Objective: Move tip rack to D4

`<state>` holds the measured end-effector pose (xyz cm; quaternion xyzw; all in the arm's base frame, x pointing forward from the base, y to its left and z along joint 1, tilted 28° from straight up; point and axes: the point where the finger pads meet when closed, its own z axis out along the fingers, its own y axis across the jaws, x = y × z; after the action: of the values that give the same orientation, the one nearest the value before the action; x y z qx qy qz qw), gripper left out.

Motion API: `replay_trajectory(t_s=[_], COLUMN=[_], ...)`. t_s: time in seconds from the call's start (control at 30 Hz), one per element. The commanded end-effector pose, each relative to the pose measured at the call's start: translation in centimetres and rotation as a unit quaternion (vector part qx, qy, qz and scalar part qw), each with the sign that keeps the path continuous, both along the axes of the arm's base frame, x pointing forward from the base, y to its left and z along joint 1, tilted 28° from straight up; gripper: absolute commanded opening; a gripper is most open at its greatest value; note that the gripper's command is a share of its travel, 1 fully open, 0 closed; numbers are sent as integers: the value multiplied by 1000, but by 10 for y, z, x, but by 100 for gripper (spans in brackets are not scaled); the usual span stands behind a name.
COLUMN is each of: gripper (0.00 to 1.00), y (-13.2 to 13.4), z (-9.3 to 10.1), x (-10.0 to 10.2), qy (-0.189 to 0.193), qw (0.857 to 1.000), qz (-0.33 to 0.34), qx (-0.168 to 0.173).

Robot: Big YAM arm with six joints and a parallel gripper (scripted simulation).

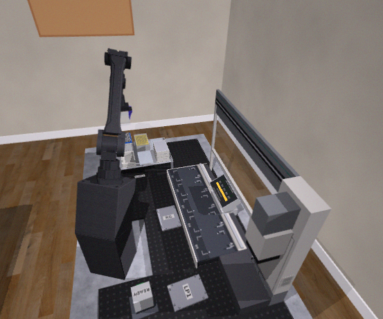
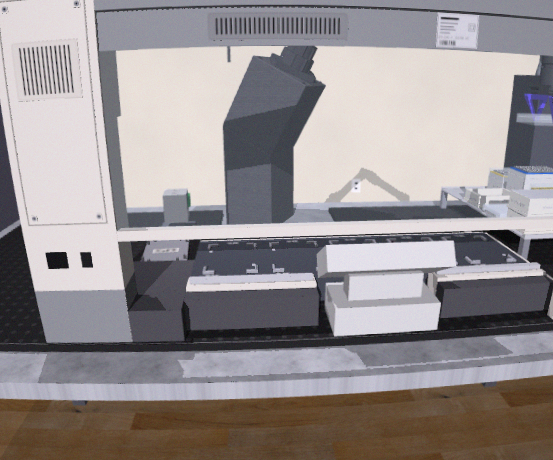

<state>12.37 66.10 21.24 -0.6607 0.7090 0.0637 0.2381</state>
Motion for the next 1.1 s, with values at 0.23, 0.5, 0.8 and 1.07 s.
replay_trajectory(t_s=[0.23,0.5,0.8,1.07], gripper=[0,0,0,0], y=[7,7,7,17], z=[27,27,-2,26], x=[-14,-14,-34,-64], qy=[-2,-2,1,-1], qw=[1000,1000,1000,999], qz=[7,7,5,6], qx=[20,20,1,34])
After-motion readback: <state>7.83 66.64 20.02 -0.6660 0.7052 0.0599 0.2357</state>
